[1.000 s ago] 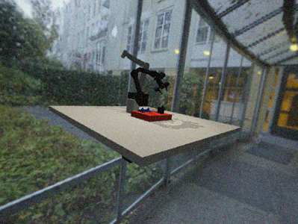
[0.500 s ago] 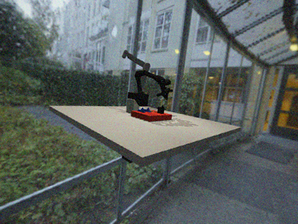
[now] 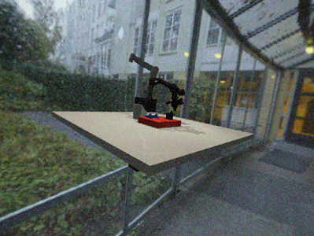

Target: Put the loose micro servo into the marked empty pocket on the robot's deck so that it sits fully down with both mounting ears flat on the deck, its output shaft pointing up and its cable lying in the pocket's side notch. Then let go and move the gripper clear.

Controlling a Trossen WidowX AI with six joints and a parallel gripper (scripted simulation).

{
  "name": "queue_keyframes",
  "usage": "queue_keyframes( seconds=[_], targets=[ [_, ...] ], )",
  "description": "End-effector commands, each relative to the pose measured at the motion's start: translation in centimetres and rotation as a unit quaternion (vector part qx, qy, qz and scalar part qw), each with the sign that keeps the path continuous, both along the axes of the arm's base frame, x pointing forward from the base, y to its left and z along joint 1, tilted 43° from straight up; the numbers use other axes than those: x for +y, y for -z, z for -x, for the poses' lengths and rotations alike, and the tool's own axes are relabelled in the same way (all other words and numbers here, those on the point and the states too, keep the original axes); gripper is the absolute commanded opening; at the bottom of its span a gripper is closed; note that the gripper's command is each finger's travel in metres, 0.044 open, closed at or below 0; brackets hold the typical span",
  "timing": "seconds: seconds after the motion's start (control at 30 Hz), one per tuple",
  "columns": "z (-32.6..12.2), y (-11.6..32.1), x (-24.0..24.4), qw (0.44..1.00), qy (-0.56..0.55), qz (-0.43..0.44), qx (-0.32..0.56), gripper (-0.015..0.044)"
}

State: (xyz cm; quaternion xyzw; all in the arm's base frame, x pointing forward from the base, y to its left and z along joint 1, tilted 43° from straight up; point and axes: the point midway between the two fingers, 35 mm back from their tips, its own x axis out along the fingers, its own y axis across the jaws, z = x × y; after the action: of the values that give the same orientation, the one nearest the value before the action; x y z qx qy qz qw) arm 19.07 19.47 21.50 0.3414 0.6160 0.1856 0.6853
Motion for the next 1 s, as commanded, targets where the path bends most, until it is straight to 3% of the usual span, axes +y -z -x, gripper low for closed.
queue_keyframes(
  seconds=[0.0, 0.4, 0.97],
  targets=[
    [-2.7, 5.5, -3.7, 0.997, -0.067, 0.045, 0.011, 0.0000],
    [-4.0, 11.8, -10.2, 0.988, -0.156, 0.013, 0.010, 0.0000],
    [-4.0, 12.5, -9.8, 0.987, -0.157, 0.012, 0.010, 0.0000]
  ],
)
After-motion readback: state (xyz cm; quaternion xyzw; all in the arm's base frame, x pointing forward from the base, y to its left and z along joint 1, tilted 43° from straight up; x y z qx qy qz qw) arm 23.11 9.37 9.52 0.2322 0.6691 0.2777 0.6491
